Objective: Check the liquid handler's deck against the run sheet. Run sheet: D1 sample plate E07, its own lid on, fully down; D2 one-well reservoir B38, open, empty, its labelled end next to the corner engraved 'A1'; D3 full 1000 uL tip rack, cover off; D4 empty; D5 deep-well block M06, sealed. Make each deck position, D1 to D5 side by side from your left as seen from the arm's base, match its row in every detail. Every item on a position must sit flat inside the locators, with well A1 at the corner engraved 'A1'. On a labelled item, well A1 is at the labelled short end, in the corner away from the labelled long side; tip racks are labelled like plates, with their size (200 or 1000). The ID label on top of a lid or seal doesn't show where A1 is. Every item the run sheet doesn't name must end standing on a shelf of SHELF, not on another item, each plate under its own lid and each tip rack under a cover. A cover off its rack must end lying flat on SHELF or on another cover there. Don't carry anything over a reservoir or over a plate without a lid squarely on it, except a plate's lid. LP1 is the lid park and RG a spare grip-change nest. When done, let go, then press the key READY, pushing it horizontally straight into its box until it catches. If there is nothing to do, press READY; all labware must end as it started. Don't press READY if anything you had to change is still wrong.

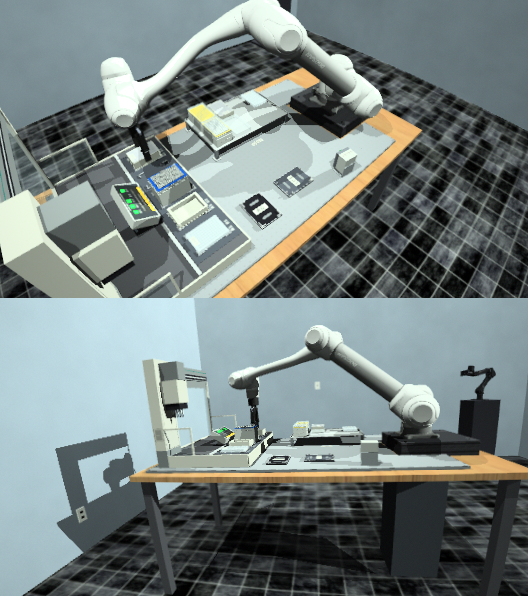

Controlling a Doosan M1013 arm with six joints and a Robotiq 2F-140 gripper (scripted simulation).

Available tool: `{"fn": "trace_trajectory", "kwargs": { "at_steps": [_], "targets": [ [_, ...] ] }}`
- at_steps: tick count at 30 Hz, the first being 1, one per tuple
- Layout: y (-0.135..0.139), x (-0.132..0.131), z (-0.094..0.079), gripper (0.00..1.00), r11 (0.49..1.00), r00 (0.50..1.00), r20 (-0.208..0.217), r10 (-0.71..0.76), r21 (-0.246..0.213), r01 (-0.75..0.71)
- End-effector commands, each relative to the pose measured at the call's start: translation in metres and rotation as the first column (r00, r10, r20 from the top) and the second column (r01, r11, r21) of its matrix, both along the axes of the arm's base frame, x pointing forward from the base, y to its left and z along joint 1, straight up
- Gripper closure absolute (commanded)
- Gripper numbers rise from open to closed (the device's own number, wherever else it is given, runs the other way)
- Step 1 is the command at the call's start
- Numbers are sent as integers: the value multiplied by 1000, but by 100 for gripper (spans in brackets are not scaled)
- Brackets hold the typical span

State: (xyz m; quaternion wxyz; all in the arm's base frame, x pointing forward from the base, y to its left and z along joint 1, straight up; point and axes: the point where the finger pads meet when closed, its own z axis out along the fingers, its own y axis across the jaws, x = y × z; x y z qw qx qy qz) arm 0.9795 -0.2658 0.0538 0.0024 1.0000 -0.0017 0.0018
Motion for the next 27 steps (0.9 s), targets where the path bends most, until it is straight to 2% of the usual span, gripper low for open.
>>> {"fn": "trace_trajectory", "kwargs": {
  "at_steps": [1, 27],
  "targets": [
    [0, 0, 5, 34, 1000, 1000, 2, 0, 0, 0],
    [0, 0, 42, 34, 1000, 1000, 2, 0, 0, 0]
  ]
}}
